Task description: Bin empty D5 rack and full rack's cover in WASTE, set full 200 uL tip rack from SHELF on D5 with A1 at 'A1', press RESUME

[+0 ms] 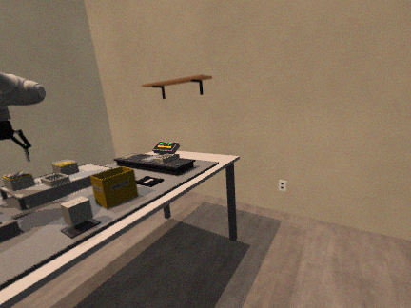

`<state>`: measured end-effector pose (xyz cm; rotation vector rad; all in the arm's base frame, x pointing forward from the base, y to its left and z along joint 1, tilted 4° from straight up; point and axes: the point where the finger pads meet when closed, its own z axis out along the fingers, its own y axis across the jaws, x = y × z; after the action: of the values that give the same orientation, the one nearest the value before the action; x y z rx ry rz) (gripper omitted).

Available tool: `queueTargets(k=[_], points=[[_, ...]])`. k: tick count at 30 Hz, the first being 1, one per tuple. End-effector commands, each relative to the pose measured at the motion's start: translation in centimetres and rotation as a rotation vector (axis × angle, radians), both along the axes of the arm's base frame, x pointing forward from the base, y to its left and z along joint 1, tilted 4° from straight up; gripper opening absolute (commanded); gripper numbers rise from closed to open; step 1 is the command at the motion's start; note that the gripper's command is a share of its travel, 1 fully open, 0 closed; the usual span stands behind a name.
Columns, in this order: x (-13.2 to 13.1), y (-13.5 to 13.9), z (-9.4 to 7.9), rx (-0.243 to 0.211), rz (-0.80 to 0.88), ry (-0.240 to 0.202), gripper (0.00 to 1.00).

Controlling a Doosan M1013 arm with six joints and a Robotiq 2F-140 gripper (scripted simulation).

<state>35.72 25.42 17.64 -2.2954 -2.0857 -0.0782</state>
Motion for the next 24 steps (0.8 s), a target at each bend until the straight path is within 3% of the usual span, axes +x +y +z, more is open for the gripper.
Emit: queueTargets(k=[1, 24], points=[[0.0, 0.0, -0.5, 0.0, 0.0, 0.0, 0.77], [0.0, 0.2, -3.6, 0.0, 0.0, 0.0, 0.77]])
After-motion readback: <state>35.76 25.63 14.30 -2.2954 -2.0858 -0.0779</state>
